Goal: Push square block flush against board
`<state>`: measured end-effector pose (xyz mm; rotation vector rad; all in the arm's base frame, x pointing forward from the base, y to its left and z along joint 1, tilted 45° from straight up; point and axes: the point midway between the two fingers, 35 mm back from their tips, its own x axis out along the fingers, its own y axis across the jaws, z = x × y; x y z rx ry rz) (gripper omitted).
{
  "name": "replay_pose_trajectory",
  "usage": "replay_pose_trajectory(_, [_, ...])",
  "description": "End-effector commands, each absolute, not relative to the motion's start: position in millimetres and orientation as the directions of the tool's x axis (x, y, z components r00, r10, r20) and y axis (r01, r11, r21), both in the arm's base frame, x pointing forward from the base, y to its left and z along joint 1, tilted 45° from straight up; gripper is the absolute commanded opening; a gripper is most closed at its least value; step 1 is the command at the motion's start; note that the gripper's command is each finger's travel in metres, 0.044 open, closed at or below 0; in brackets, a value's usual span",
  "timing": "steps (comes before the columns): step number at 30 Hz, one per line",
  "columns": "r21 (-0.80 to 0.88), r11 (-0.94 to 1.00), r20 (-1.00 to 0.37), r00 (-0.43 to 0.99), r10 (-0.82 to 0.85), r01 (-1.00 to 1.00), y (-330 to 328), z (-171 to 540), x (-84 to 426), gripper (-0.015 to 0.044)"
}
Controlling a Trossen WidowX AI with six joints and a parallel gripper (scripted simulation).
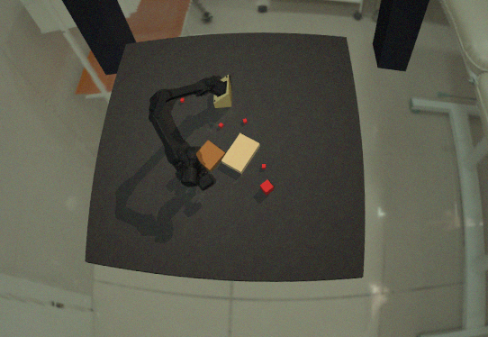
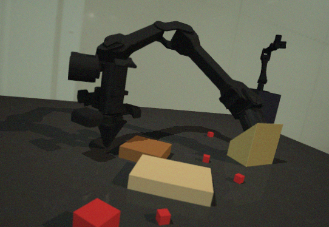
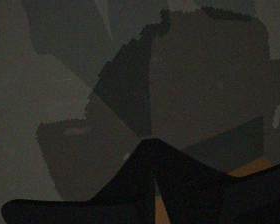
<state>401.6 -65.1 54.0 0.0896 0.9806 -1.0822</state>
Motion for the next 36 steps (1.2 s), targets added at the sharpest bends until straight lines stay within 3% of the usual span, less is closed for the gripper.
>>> replay_pose_trajectory(1, [-0.383, 0.51, -0.709, 0.109, -0.697, 0.77, -69, 58, 406, 0.0])
replay_pose_trajectory(11, [-0.383, 0.51, -0.71, 0.109, -0.696, 0.77, -31, 97, 401, 0.0])
replay_pose_trajectory(21, [-0.383, 0.51, -0.71, 0.108, -0.696, 0.77, -14, 77, 386, 0.0])
replay_pose_trajectory(36, [-0.509, 0.611, -0.708, 0.109, -0.697, 0.606, -52, 39, 392, 0.0])
